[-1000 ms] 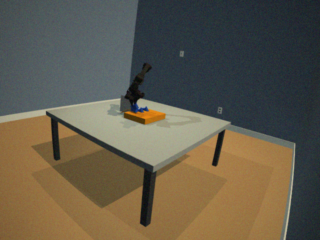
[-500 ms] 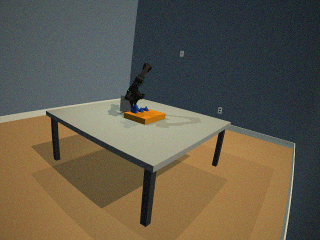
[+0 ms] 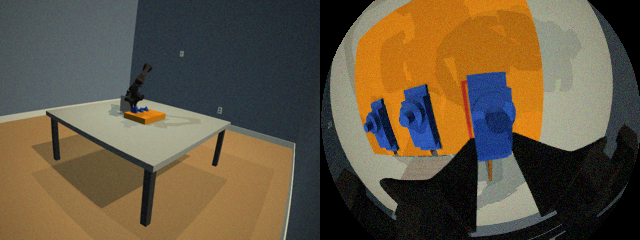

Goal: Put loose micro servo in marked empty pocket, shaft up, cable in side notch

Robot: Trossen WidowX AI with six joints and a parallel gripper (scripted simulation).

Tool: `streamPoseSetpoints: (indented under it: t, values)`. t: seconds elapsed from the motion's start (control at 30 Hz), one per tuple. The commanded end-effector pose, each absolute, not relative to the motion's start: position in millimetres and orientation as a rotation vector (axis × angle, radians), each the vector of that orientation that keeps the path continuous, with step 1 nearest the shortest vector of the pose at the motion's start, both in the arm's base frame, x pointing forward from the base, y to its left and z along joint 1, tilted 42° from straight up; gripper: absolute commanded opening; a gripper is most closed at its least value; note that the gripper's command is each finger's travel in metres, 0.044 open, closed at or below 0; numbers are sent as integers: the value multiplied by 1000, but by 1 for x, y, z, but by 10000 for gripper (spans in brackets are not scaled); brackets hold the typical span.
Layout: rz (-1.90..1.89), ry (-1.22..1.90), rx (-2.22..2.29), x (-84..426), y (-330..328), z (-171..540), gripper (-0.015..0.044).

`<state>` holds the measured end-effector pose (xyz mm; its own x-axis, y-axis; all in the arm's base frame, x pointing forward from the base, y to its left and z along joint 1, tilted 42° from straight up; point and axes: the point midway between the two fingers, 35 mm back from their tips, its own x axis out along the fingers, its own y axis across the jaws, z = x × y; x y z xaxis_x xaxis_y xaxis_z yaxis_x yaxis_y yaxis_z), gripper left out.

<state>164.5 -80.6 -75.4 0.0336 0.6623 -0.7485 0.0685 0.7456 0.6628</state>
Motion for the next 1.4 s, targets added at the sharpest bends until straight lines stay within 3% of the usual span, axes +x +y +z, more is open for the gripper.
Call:
streamPoseSetpoints:
  t: [0.0,1.27,1.37]
  values:
    - [502,1486,632,164,-78,-78,0]
    - [503,1485,632,165,-59,-99,0]
    - [503,1485,632,165,-60,-98,79]
